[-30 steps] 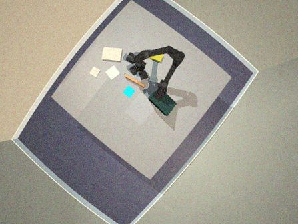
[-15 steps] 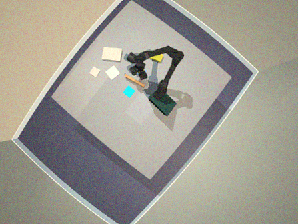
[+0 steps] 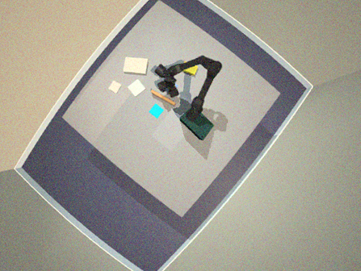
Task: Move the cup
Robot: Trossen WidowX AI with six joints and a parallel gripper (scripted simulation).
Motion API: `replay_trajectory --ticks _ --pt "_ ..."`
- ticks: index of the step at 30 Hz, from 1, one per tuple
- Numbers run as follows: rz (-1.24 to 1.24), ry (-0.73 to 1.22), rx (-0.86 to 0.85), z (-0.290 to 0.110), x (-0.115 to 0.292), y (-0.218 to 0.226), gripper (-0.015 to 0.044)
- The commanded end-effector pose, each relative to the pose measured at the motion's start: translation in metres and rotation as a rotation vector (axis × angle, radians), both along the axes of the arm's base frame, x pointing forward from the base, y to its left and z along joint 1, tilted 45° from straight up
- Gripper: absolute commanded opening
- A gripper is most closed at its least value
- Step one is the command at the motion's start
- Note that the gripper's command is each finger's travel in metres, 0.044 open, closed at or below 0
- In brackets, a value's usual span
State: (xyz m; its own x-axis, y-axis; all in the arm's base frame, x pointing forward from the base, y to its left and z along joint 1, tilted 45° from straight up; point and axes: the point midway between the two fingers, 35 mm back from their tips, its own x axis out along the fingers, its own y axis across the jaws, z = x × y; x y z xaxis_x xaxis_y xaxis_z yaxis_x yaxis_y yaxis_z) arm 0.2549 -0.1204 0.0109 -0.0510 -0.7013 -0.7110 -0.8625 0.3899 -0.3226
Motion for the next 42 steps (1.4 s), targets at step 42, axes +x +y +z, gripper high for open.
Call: replay_trajectory --ticks 42 --pt "-0.002 0.007 -0.002 -0.0085 -0.003 -0.0084 0.0"
